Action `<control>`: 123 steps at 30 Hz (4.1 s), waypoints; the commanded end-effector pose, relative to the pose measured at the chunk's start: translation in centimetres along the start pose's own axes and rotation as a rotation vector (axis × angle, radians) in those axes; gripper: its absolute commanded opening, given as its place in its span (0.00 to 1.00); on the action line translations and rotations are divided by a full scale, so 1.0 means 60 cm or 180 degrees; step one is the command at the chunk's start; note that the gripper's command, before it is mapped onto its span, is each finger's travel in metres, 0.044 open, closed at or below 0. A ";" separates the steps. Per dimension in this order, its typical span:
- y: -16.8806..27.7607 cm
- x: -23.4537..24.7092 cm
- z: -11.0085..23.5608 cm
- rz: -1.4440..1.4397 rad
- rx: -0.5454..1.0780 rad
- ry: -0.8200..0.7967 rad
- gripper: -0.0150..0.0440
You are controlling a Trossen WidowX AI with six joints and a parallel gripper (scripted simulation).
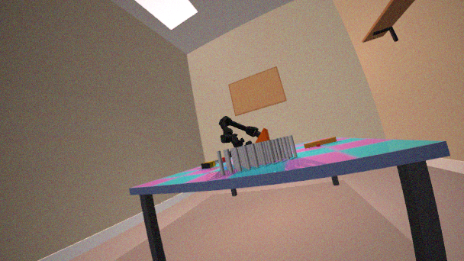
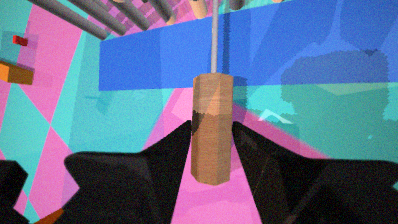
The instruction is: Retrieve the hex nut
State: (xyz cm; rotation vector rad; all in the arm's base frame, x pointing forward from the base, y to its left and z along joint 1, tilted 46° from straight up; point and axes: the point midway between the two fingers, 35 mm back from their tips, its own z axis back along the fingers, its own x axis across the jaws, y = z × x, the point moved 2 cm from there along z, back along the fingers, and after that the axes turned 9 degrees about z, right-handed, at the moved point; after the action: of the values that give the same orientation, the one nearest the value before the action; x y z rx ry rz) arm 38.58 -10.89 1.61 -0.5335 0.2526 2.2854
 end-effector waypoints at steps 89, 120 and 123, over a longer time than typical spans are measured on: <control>0.104 0.017 0.047 0.0014 0.0009 -0.0001 0.25; 0.138 0.023 0.062 0.0019 0.0014 0.0001 0.25; 0.141 0.023 0.064 0.0019 0.0014 0.0001 0.25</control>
State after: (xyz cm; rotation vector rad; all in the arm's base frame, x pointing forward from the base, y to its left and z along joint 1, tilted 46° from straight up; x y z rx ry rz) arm 30.84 -14.50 4.47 -0.5346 0.2603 2.2866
